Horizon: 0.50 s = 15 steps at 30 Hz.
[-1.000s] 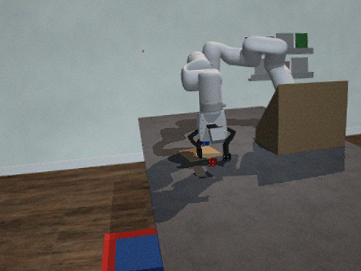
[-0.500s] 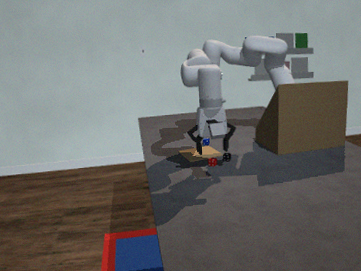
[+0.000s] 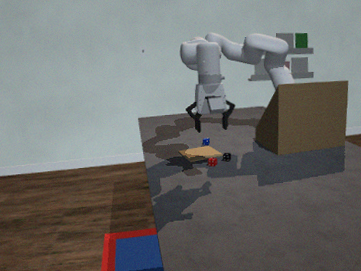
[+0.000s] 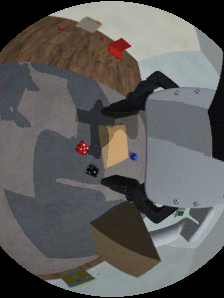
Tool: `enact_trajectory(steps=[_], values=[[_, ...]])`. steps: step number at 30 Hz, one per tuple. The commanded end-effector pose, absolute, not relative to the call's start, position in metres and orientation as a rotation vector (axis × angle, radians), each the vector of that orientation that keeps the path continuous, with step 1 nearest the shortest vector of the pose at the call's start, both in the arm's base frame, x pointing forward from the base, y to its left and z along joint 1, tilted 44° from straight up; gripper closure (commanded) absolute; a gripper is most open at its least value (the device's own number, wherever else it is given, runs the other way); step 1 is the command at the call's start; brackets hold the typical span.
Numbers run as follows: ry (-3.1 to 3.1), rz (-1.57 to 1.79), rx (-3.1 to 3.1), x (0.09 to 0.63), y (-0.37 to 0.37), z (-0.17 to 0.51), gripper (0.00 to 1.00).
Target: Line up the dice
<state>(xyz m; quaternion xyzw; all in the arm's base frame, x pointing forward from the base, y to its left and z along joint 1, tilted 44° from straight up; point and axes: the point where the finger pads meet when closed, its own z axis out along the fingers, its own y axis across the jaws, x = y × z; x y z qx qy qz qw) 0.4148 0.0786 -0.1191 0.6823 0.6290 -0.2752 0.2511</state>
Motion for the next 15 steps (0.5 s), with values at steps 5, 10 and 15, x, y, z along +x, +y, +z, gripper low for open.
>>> enact_trajectory(steps=[5,10,15], values=[[1.711,-0.747,1.857,0.416,0.087,-0.11,0.0],[1.699,-0.742,1.866,0.415,0.086,-0.109,0.0],[1.515,-0.664,1.987,0.392,0.074,-0.095,0.0]])
